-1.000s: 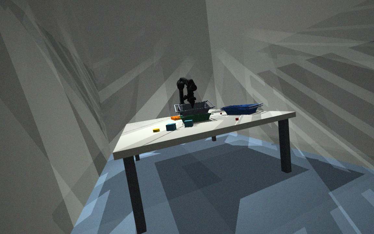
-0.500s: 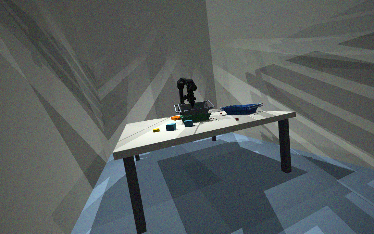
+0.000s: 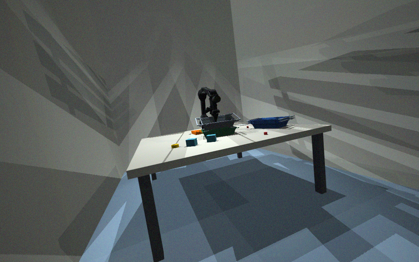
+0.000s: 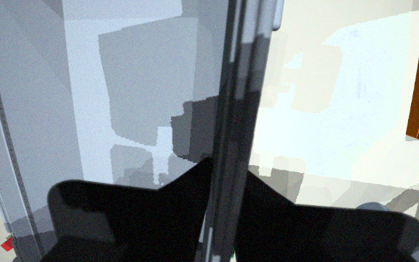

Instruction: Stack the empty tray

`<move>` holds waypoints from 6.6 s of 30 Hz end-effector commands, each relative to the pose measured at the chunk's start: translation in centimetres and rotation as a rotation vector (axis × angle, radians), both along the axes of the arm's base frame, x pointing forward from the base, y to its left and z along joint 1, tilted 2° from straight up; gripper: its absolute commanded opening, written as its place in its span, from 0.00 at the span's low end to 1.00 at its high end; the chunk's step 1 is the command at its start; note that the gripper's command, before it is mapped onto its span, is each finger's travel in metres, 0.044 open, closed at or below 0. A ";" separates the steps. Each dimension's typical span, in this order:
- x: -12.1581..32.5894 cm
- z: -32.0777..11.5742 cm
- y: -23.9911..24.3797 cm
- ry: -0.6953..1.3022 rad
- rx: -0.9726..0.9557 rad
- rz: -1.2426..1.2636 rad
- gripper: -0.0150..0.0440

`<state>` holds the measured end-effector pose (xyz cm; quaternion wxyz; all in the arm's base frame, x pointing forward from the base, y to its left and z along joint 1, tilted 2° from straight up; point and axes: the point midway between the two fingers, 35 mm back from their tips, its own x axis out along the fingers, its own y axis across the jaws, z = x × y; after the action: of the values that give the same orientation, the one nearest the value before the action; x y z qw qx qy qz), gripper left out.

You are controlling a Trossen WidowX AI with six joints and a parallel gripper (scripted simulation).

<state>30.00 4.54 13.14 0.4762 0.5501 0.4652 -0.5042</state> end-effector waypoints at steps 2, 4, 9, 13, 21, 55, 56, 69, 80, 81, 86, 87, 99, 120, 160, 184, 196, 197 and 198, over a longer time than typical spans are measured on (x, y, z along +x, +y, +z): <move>-0.4 -0.7 0.1 0.026 0.004 -0.003 0.25; -0.4 -0.7 0.1 0.026 0.004 -0.003 0.25; -0.4 -0.7 0.1 0.026 0.004 -0.003 0.25; -0.4 -0.7 0.1 0.026 0.004 -0.003 0.25; -0.4 -0.7 0.1 0.026 0.004 -0.003 0.25; -0.3 -0.6 0.1 0.010 0.001 -0.001 0.25; -0.3 -0.8 0.1 0.013 0.002 -0.001 0.25; -0.7 -1.6 0.2 0.026 0.004 -0.003 0.25; -0.7 -1.6 0.2 0.026 0.004 -0.003 0.25; -0.7 -1.6 0.2 0.026 0.004 -0.003 0.25; -0.7 -1.6 0.2 0.026 0.004 -0.003 0.25; -0.7 -1.6 0.2 0.026 0.004 -0.003 0.25; -0.7 -1.6 0.2 0.026 0.004 -0.003 0.25; -0.3 -1.1 0.1 0.004 0.000 -0.001 0.25; -0.9 -2.5 0.2 0.026 0.004 -0.003 0.25; -0.9 -2.5 0.2 0.026 0.004 -0.003 0.25; -0.9 -3.1 0.2 0.020 0.003 -0.003 0.25; -1.0 -3.2 0.3 0.023 0.004 -0.003 0.25; -1.1 -3.3 0.3 0.025 0.004 -0.003 0.25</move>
<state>29.64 4.74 10.93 0.4779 0.5529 0.4626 -0.5018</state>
